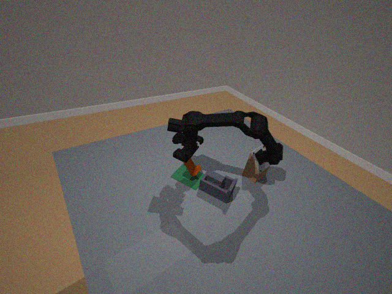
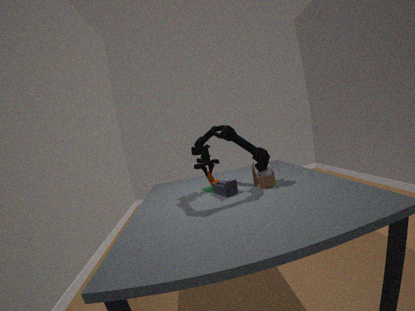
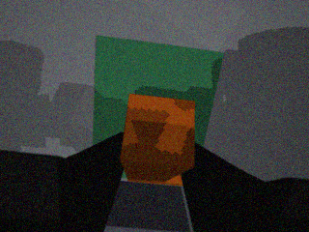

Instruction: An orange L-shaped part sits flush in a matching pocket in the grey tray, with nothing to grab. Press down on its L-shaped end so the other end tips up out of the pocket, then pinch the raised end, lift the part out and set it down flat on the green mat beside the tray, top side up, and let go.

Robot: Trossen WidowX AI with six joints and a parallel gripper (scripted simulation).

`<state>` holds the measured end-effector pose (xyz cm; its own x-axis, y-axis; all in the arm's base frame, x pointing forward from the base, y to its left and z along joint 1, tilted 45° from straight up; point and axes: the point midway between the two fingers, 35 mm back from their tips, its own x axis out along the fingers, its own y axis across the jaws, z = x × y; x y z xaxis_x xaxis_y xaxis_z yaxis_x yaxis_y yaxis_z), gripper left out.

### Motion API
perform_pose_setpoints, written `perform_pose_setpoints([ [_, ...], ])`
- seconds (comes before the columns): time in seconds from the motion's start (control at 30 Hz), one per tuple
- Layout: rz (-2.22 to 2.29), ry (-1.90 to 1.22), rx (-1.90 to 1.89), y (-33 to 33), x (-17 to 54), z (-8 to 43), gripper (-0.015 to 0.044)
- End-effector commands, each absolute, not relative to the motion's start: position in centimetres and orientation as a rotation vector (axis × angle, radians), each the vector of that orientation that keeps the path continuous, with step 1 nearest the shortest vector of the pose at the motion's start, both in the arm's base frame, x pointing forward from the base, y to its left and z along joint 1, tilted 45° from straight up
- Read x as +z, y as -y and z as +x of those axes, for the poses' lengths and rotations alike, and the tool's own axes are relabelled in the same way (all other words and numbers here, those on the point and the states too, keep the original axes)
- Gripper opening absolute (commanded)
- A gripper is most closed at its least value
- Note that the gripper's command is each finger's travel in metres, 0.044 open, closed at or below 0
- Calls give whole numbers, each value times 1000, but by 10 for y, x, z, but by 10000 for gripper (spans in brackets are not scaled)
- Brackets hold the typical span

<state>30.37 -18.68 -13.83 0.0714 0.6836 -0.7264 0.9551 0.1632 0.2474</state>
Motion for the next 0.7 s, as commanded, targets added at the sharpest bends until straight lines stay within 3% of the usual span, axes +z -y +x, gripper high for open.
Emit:
perform_pose_setpoints([
  [0.0,1596,-1681,-450,181,-143,302,0],
  [0.67,1596,-1682,-449,168,-156,303,0],
])
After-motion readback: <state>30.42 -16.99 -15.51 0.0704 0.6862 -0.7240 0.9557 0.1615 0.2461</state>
